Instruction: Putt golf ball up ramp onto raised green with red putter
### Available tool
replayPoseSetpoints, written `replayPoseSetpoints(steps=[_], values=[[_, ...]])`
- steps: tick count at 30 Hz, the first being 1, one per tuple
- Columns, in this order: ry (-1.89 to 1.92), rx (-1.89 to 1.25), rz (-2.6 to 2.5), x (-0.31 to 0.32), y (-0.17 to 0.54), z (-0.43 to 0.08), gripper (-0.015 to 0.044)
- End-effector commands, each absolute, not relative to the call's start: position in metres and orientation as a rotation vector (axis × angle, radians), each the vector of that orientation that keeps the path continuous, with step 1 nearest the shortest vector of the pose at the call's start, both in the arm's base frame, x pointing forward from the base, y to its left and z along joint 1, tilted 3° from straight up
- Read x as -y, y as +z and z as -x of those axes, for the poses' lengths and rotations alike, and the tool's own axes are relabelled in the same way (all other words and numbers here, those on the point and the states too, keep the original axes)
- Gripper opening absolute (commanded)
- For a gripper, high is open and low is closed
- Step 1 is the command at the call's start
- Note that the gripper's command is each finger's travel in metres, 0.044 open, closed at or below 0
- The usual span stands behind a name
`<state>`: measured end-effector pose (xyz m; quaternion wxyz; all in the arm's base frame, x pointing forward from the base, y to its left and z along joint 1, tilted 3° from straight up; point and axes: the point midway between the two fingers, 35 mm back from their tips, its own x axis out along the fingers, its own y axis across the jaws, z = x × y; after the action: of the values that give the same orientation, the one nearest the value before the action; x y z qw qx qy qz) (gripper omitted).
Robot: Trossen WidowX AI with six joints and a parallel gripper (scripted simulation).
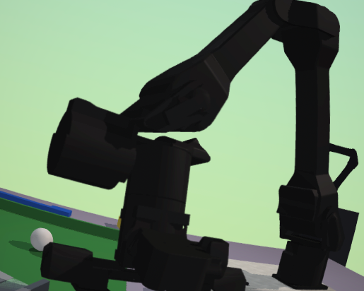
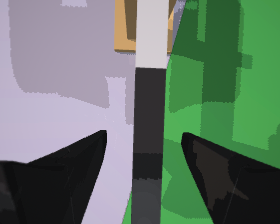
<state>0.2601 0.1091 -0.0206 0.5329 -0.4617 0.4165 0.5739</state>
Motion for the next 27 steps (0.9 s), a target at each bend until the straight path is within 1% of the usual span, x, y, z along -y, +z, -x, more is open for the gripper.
replayPoseSetpoints(steps=[1, 6, 13, 18, 27], values=[[1.368, -0.993, 1.101, -0.109, -0.02, -0.26, 0.0177], [1.368, -0.993, 1.101, -0.109, -0.02, -0.26, 0.0046], [1.368, -0.993, 1.101, -0.109, -0.019, -0.261, 0.0], [1.368, -0.993, 1.101, -0.111, 0.003, -0.264, 0.0], [1.369, -0.993, 1.1, -0.113, 0.069, -0.261, 0.0]])
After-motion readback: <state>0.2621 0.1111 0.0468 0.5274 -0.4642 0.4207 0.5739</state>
